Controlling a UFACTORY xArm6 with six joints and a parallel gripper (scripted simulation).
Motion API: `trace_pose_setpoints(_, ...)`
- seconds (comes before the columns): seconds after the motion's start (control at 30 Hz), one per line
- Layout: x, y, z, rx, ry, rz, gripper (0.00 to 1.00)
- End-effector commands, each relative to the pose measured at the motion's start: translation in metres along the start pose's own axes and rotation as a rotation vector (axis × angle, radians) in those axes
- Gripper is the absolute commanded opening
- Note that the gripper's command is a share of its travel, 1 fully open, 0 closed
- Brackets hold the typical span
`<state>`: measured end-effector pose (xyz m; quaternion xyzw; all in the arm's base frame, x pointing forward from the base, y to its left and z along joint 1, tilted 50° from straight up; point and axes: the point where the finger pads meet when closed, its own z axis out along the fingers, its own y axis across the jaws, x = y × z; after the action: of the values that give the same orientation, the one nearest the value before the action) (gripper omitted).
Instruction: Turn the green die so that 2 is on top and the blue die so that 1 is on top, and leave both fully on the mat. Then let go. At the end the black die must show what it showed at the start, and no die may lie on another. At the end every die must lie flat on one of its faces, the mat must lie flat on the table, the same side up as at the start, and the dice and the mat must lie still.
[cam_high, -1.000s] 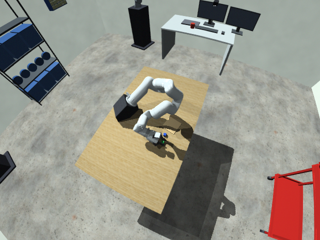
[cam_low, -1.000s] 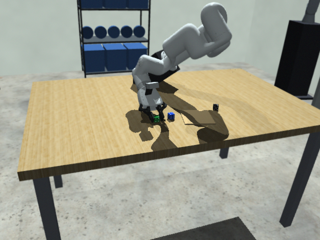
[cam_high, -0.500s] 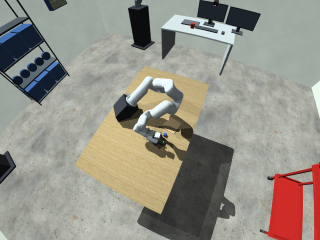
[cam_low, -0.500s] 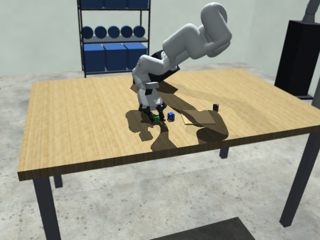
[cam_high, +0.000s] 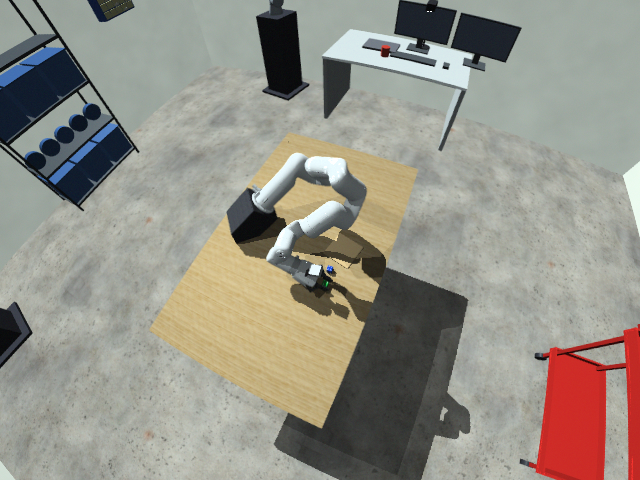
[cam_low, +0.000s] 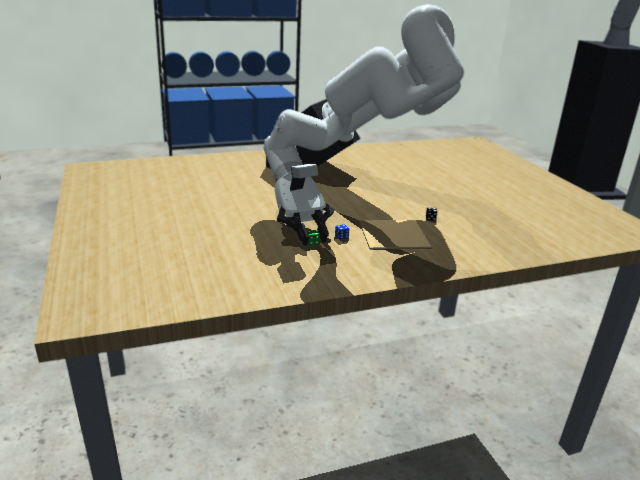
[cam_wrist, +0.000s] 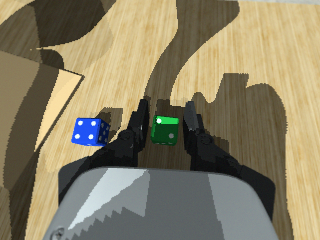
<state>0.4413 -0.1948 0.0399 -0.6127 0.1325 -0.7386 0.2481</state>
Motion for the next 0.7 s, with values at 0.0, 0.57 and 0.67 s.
trace_pose_setpoints(0.0,0.001,0.001,0.000,-0.001,0.001,-0.002,0.42)
trace_pose_setpoints(0.57,0.001,0.001,-0.014,-0.001,0.001,-0.002,0.42)
trace_pose_setpoints(0.67,0.001,0.001,-0.026,-0.001,0.001,-0.002,0.42)
